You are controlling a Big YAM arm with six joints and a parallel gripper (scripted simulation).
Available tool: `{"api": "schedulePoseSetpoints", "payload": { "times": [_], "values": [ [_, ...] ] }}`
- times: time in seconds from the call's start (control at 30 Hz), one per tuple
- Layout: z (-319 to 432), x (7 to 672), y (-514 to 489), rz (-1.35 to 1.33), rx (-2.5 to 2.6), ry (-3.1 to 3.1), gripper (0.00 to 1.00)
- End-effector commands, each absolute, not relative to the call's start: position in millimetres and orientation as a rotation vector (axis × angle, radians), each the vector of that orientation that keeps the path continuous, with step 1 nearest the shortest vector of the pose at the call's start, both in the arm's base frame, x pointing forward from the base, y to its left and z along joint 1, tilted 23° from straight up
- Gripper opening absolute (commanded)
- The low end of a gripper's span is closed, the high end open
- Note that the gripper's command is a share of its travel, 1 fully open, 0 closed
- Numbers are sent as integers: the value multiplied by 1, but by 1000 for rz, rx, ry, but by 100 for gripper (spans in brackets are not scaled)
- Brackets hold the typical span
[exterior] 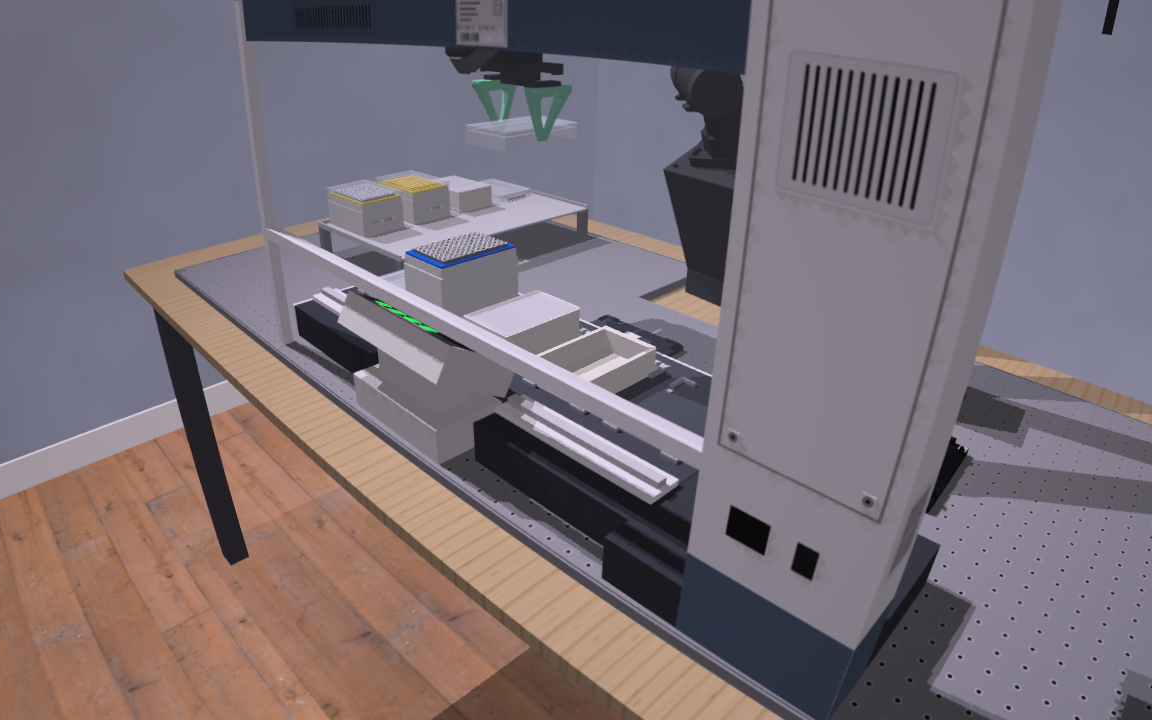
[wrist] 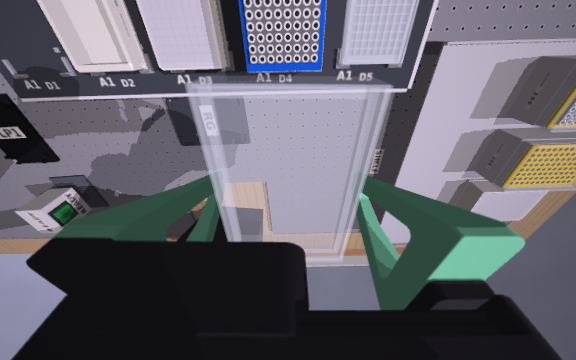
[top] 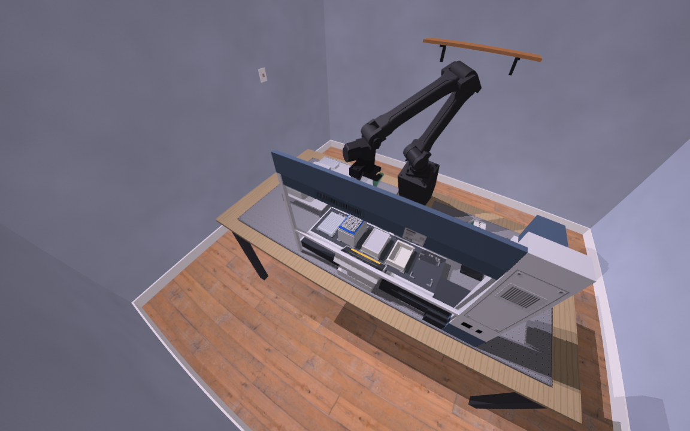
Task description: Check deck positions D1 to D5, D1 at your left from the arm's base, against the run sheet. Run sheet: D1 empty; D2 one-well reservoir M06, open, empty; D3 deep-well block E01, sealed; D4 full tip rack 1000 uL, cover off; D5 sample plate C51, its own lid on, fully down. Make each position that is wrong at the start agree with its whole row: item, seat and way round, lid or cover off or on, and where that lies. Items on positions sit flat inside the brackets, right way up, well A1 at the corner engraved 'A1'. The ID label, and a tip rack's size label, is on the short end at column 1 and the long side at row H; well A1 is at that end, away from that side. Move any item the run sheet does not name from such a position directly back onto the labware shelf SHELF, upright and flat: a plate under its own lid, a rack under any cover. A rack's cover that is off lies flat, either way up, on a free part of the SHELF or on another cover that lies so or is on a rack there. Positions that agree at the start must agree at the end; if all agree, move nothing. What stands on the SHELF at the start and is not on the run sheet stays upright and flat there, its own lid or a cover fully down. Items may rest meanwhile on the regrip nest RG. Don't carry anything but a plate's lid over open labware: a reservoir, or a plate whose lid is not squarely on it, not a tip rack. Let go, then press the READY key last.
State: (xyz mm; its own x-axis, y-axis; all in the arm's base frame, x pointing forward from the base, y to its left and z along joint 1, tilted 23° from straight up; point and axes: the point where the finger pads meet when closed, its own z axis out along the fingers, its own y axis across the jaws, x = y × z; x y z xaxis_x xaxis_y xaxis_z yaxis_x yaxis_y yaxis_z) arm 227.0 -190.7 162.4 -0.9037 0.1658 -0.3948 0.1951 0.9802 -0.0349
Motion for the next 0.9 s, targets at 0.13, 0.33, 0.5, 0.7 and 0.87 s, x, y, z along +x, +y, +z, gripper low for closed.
{"api": "schedulePoseSetpoints", "payload": {
  "times": [0.13,0.33,0.5,0.7,0.87],
  "values": [
    [156,198,-186,-123,223,2720,0],
    [146,177,-183,-124,224,2722,0],
    [144,183,-181,-117,192,2725,0],
    [143,179,-184,-118,223,2725,0],
    [143,179,-184,-118,223,2725,0]
  ]
}}
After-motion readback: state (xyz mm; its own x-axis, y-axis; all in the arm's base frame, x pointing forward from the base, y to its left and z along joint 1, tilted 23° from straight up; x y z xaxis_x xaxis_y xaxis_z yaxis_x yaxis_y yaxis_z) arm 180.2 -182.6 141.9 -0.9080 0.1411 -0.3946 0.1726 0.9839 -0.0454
